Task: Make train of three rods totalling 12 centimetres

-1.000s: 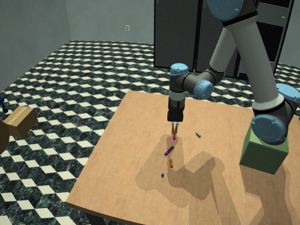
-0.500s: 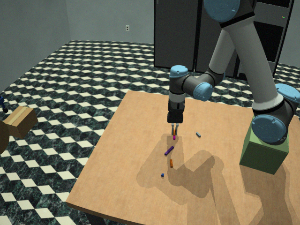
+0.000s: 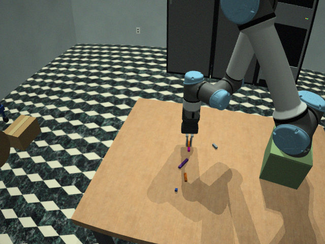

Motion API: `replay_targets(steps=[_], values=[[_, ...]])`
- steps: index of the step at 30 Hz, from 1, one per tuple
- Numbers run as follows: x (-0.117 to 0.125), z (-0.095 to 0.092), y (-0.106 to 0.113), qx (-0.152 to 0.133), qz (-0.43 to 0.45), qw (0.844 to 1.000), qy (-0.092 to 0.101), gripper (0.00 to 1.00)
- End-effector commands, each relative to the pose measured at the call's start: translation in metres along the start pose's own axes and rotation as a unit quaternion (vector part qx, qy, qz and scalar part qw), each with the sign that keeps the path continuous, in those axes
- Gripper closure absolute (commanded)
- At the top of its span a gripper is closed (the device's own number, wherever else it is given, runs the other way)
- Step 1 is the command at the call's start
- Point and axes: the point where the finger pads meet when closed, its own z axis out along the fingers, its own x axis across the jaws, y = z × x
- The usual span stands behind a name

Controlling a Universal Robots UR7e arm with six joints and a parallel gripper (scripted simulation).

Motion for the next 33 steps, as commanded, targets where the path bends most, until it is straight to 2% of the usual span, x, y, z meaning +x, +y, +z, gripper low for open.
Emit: replay_targets(steps=[1,20,21,23,24,28,29,31,32,33], values=[[0.0004,-0.0004,0.0003,0.0,0.0,1.0,0.001,0.76],[0.0004,-0.0004,0.0003,0.0,0.0,1.0,0.001,0.76],[0.0004,-0.0004,0.0003,0.0,0.0,1.0,0.001,0.7],[0.0004,-0.0004,0.0003,0.0,0.0,1.0,0.001,0.7],[0.0004,-0.0004,0.0003,0.0,0.0,1.0,0.001,0.64],[0.0004,-0.0004,0.0003,0.0,0.0,1.0,0.001,0.64],[0.0004,-0.0004,0.0003,0.0,0.0,1.0,0.001,0.58],[0.0004,-0.0004,0.0003,0.0,0.0,1.0,0.001,0.58],[0.0004,-0.0004,0.0003,0.0,0.0,1.0,0.001,0.52],[0.0004,-0.0004,0.0003,0.0,0.0,1.0,0.001,0.52]])
